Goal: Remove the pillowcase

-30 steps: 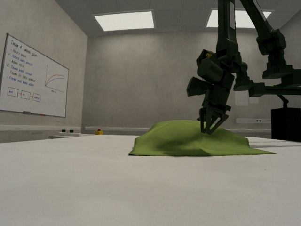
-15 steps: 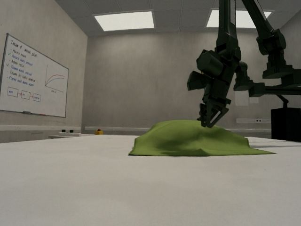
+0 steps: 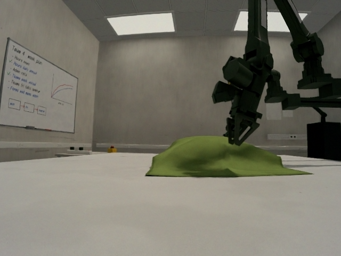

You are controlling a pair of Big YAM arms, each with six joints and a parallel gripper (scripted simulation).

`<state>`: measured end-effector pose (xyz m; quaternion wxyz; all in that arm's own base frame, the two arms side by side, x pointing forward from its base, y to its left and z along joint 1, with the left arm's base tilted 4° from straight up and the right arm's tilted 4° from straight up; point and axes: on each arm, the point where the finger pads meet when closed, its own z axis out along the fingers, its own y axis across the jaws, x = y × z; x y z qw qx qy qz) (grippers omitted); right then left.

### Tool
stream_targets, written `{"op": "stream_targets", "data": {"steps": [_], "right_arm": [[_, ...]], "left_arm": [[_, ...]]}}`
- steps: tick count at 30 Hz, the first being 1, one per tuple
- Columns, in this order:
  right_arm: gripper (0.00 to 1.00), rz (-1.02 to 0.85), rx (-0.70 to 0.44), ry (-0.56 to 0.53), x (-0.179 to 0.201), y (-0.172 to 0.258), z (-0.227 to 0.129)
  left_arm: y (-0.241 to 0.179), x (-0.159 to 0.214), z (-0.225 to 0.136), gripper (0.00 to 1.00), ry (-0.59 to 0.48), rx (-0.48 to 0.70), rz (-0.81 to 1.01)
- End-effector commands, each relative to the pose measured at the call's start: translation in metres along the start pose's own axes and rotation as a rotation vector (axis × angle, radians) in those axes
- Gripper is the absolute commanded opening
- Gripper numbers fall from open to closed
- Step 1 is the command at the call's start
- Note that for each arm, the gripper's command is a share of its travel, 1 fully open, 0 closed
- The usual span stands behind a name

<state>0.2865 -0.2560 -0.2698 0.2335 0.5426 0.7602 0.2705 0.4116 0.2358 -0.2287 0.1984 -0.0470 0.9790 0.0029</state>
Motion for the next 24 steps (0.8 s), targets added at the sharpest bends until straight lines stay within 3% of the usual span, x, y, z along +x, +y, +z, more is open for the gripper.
{"op": "stream_targets", "data": {"steps": [1,24], "right_arm": [[0.02,0.027,0.009,0.037,0.0209,-0.0048,0.0042],[0.02,0.027,0.009,0.037,0.0209,-0.0048,0.0042]], "left_arm": [[-0.0057,0.0027,0.0073,0.6,0.003,0.004,-0.001],[-0.0077,0.007,0.0077,0.6,0.012,0.008,-0.003]]}}
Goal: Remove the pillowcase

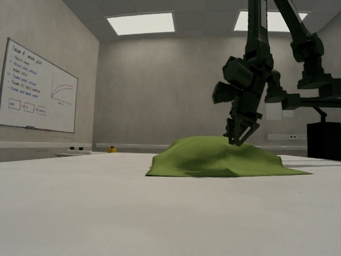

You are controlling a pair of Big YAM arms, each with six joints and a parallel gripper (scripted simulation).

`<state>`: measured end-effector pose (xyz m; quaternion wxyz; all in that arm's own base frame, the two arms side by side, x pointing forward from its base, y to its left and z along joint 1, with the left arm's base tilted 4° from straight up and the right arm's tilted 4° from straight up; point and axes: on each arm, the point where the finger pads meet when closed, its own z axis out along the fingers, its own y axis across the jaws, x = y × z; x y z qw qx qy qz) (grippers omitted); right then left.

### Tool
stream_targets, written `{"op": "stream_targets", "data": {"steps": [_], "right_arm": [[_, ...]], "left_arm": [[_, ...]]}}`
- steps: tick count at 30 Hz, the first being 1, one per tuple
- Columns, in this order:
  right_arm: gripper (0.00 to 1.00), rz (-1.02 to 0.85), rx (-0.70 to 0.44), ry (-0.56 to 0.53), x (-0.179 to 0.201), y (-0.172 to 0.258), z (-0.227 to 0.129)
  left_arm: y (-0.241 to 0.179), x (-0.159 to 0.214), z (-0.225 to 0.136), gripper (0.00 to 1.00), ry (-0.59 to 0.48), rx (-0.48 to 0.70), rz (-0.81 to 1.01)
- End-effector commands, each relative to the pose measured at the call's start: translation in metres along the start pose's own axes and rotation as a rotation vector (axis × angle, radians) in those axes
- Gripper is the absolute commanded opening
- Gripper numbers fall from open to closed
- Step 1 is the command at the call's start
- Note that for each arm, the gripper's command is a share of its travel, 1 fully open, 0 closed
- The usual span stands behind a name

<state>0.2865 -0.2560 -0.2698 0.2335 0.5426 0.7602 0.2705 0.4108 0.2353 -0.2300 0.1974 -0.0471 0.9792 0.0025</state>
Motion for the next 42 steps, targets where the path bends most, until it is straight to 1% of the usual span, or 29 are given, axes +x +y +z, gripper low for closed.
{"op": "stream_targets", "data": {"steps": [1,34,42], "right_arm": [[0.02,0.027,0.009,0.037,0.0209,-0.0048,0.0042],[0.02,0.027,0.009,0.037,0.0209,-0.0048,0.0042],[0.02,0.027,0.009,0.037,0.0209,-0.0048,0.0042]], "left_arm": [[-0.0074,0.0059,0.0069,0.6,0.01,0.008,-0.003],[-0.0099,0.0106,0.0065,0.6,0.019,0.012,-0.005],[-0.0068,0.0051,0.0071,0.6,0.011,0.008,-0.003]]}}
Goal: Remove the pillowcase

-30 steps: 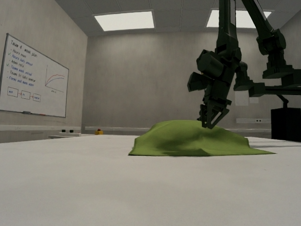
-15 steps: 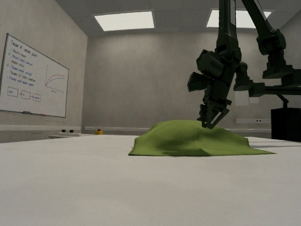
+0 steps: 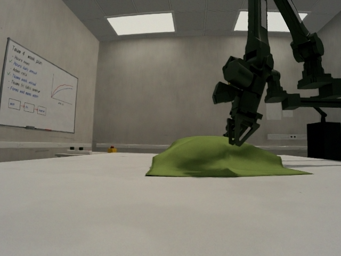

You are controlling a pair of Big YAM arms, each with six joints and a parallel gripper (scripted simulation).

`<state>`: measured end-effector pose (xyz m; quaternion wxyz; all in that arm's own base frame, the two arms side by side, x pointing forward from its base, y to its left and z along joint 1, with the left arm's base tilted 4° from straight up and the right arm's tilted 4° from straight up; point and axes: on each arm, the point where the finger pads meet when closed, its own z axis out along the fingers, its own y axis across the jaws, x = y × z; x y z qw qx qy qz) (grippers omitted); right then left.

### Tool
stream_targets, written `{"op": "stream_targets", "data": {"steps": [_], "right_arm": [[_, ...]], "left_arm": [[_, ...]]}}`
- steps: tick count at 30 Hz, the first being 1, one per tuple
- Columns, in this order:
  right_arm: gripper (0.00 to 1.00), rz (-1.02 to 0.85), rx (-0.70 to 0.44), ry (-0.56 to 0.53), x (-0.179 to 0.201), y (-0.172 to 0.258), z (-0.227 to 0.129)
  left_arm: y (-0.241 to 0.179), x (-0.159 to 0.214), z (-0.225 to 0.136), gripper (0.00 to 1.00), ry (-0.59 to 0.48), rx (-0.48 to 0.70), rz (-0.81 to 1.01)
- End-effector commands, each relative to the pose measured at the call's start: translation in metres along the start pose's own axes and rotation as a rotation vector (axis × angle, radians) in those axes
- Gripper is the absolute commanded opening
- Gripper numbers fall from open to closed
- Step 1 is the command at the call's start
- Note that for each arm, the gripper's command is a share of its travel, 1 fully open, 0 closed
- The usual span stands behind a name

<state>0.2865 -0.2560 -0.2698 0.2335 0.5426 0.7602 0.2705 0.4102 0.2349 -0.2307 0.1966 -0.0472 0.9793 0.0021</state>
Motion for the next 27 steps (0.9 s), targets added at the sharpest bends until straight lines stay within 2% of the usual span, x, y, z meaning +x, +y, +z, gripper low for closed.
{"op": "stream_targets", "data": {"steps": [1,2,7,11,12,17,27], "right_arm": [[0.02,0.027,0.009,0.037,0.021,-0.005,0.004],[0.02,0.027,0.009,0.037,0.021,-0.005,0.004],[0.02,0.027,0.009,0.037,0.021,-0.005,0.004],[0.02,0.027,0.009,0.037,0.021,-0.005,0.004],[0.02,0.027,0.009,0.037,0.021,-0.005,0.004],[0.02,0.027,0.009,0.037,0.021,-0.005,0.004],[0.02,0.027,0.009,0.037,0.021,-0.005,0.004]], "left_arm": [[-0.006,0.004,0.007,0.6,0.009,0.007,-0.003],[-0.014,0.015,0.011,0.6,0.022,0.014,-0.002],[-0.008,0.002,0.02,0.6,-0.007,0.0,0.0],[0.02,-0.031,0.002,0.6,-0.082,-0.05,-0.011],[0.005,-0.01,0.017,0.6,-0.037,-0.022,-0.007],[-0.003,0.005,0.028,0.6,-0.013,-0.007,0.005],[0.003,0.006,0.043,0.6,-0.025,-0.013,0.012]]}}
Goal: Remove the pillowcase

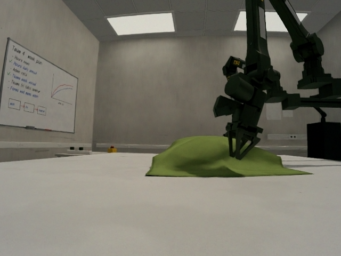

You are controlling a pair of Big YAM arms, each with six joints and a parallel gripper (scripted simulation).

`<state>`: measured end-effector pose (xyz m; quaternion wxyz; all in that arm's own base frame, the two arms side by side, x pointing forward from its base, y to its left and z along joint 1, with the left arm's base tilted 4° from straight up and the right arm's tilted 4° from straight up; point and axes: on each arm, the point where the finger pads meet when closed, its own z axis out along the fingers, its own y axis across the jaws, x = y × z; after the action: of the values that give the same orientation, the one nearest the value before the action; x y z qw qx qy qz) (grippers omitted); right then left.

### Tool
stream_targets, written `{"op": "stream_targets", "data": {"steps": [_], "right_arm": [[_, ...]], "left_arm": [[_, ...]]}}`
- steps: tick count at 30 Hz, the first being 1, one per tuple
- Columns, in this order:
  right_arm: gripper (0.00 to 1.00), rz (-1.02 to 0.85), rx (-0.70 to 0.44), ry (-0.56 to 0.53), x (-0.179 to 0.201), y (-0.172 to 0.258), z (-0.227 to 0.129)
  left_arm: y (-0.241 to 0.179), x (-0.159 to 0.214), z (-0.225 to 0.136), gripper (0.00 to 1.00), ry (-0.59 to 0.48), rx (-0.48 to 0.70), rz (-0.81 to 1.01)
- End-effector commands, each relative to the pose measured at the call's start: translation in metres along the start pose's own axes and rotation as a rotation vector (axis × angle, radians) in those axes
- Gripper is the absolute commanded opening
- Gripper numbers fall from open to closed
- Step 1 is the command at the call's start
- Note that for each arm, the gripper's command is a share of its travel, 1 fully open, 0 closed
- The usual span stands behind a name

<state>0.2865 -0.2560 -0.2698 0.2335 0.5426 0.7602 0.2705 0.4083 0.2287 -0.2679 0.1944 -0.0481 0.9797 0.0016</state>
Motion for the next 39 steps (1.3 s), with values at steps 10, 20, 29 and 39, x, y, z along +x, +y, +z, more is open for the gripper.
{"op": "stream_targets", "data": {"steps": [10,20,29,39], "right_arm": [[0.02,0.027,0.009,0.037,0.021,-0.005,0.004],[0.02,0.027,0.009,0.037,0.021,-0.005,0.004],[0.02,0.027,0.009,0.037,0.021,-0.005,0.004],[0.02,0.027,0.009,0.037,0.021,-0.005,0.004]], "left_arm": [[0.008,-0.001,0.027,0.6,-0.026,-0.01,0.015],[0.009,0.004,0.037,0.6,-0.024,-0.01,0.013],[0.006,0.011,0.037,0.6,-0.015,-0.006,0.008],[0.011,0.007,0.042,0.6,-0.029,-0.014,0.009]]}}
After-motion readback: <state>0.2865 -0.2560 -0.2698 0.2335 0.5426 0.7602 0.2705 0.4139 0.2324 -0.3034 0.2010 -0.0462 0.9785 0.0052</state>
